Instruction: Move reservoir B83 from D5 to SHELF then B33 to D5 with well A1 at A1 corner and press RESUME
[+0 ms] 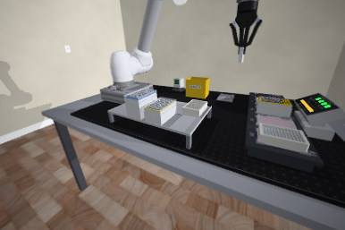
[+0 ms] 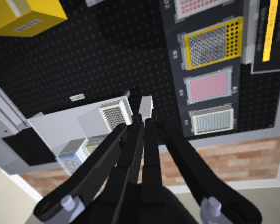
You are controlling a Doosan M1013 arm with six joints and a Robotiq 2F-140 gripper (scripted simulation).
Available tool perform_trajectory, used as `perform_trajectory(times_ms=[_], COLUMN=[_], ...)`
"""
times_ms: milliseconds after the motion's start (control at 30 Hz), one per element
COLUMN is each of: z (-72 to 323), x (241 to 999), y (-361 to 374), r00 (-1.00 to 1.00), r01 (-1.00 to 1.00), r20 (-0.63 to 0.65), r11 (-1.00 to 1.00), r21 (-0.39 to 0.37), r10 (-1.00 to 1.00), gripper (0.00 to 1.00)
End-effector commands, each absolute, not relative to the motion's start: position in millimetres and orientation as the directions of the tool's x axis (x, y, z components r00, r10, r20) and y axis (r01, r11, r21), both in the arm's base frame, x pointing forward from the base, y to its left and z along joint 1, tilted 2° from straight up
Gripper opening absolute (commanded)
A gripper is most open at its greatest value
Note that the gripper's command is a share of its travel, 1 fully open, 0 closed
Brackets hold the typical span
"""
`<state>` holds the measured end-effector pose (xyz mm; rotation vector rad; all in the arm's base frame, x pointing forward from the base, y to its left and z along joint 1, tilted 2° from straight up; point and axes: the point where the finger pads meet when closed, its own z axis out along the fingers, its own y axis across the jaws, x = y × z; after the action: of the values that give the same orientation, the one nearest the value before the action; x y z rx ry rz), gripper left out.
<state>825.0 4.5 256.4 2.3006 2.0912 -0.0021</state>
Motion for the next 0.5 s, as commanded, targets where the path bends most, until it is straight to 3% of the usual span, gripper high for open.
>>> perform_trajectory(times_ms=[0, 467], z=[254.9, 253.0], x=[822.4, 819.2], y=[28.3, 88.2], r00=[0.075, 0.075], r01=[0.997, 0.997], r20=[-0.028, -0.028], r11=[-0.075, -0.075], r21=[0.027, 0.027], r10=[0.997, 0.997], gripper=[0.00, 0.00])
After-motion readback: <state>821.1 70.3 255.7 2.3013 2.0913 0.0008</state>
